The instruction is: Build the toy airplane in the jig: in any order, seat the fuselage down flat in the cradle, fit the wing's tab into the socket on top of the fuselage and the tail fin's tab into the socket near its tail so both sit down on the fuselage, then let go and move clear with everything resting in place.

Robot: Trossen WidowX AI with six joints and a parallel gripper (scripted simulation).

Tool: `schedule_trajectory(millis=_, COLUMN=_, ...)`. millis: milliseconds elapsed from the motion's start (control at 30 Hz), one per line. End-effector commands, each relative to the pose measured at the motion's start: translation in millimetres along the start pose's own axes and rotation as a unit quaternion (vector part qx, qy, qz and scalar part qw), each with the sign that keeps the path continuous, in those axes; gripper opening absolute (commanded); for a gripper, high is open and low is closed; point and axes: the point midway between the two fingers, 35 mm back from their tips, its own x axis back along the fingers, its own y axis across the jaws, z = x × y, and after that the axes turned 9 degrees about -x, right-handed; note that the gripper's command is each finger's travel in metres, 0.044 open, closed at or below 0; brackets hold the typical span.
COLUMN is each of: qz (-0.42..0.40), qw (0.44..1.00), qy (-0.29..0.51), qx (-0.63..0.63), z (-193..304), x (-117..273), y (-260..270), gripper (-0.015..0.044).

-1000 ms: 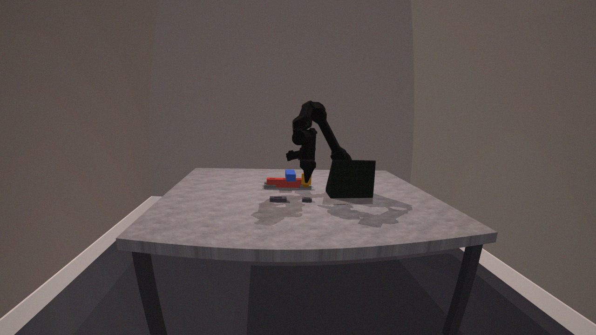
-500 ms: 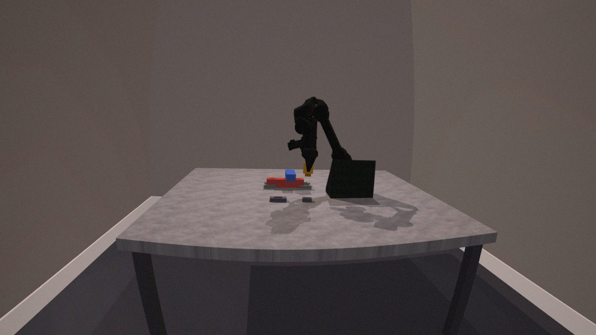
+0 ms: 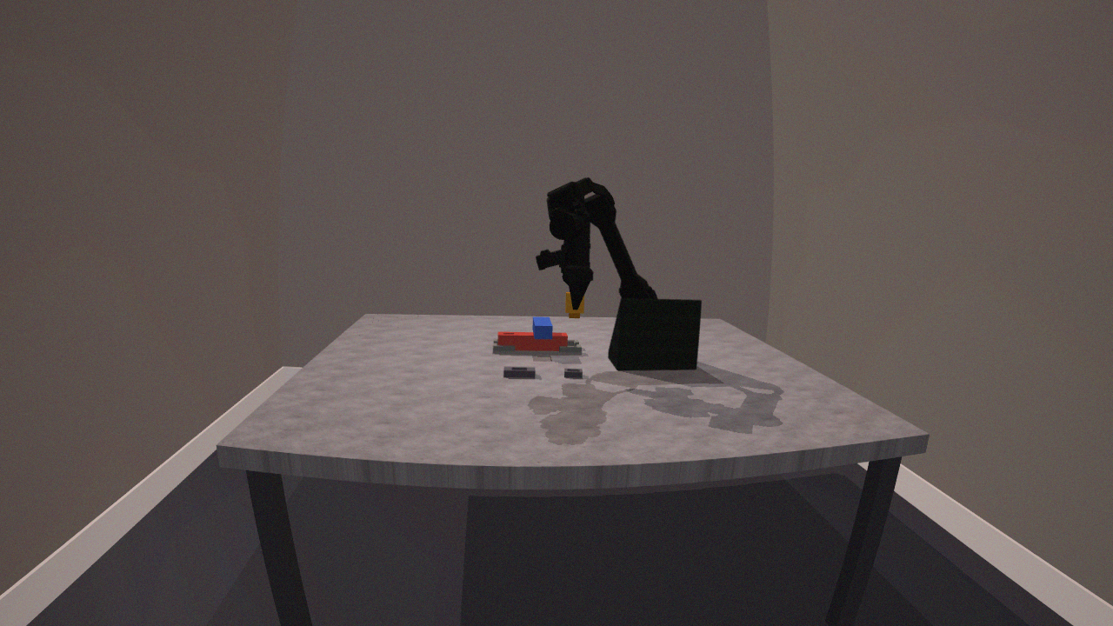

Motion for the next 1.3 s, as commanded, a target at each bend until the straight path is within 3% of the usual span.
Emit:
schedule_trajectory(millis=0, qz=-0.005, qw=1.0, qy=-0.001, qx=0.002, z=-10.3, x=1.8, y=-4.2, gripper=0.0)
schedule_trajectory(millis=1267, qz=-0.034, qw=0.999, qy=0.01, qx=0.002, z=-93.3, x=-8.6, y=-56.9, gripper=0.0)
